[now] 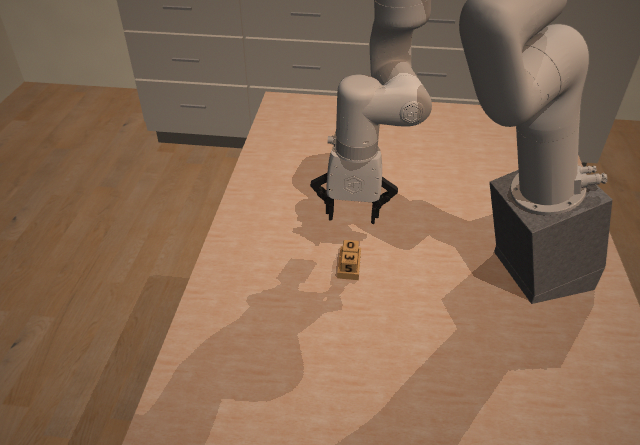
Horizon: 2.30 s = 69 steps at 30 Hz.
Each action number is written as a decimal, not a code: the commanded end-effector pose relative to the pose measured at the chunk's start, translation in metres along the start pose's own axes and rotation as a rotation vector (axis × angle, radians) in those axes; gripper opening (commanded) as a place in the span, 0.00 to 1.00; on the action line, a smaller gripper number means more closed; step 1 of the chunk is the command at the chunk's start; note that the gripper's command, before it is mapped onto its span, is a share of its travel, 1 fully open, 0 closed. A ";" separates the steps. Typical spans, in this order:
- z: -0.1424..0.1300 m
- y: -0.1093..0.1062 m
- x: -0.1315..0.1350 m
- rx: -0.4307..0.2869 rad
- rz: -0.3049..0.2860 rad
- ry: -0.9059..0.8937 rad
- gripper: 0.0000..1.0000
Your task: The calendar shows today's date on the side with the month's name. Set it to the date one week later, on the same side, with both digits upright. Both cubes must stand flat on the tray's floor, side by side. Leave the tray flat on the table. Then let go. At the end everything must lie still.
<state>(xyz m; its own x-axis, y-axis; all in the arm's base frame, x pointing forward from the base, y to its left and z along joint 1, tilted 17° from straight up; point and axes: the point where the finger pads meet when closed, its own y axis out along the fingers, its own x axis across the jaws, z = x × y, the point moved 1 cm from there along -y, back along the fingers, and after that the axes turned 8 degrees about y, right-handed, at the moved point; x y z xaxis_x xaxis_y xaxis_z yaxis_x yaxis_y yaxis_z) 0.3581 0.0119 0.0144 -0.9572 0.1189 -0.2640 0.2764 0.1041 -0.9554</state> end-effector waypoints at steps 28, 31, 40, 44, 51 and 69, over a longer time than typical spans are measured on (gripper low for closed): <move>0.000 -0.013 -0.001 -0.012 -0.010 0.000 1.00; 0.001 -0.023 -0.001 -0.012 -0.010 0.000 1.00; 0.001 -0.062 -0.002 -0.012 -0.010 0.000 1.00; 0.001 -0.067 -0.002 -0.012 -0.010 0.000 1.00; 0.001 -0.067 -0.002 -0.012 -0.010 0.000 1.00; 0.001 -0.067 -0.002 -0.012 -0.010 0.000 1.00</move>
<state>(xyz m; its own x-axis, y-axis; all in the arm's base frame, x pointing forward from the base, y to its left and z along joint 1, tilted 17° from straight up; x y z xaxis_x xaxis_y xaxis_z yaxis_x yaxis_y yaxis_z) 0.3382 0.0033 0.0759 -0.8883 0.1257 -0.4416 0.4521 0.0706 -0.8892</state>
